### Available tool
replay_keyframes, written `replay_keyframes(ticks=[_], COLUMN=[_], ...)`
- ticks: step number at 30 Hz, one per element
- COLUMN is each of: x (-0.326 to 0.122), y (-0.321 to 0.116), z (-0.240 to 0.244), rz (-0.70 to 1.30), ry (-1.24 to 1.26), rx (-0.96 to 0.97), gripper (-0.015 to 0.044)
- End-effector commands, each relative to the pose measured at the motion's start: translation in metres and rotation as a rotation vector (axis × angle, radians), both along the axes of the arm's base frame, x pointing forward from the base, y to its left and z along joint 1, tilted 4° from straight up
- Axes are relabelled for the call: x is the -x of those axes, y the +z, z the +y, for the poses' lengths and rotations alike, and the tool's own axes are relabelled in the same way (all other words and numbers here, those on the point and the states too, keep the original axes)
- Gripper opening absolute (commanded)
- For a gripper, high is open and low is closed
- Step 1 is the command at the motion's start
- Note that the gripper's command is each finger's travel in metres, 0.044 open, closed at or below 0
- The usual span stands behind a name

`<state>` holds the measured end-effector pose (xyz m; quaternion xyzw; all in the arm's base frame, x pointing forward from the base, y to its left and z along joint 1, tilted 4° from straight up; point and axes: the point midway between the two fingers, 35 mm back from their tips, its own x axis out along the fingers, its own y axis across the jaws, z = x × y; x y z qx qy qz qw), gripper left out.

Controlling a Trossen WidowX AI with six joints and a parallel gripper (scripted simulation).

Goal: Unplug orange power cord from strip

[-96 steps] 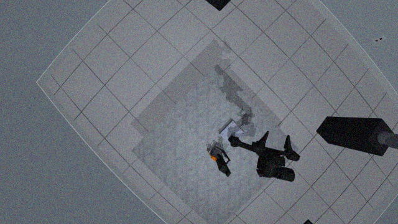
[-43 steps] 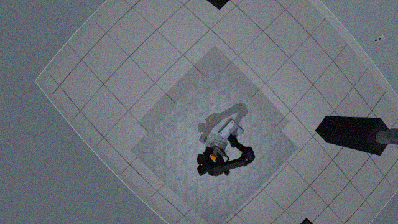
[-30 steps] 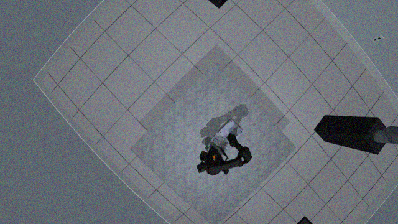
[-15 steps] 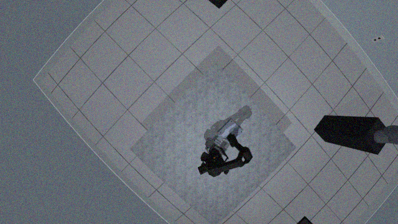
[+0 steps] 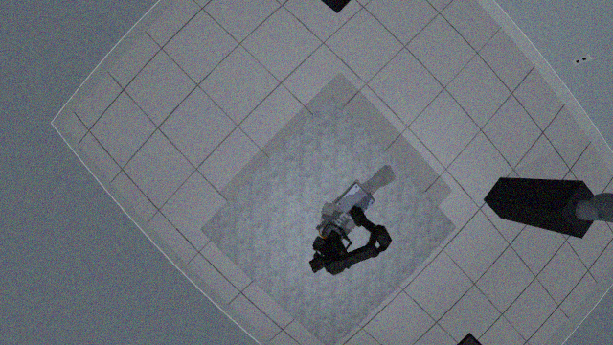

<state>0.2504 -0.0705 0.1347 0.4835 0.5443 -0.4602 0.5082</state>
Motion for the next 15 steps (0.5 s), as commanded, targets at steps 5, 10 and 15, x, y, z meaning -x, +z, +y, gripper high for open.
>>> replay_keyframes(ticks=[5, 10, 15], x=[0.002, 0.002, 0.002], y=[-0.002, -0.009, -0.011], z=[0.003, 0.004, 0.004], rz=[0.000, 0.000, 0.000], ry=[-0.004, -0.004, -0.004], rx=[-0.003, -0.003, -0.003], gripper=[0.0160, 0.0160, 0.0160])
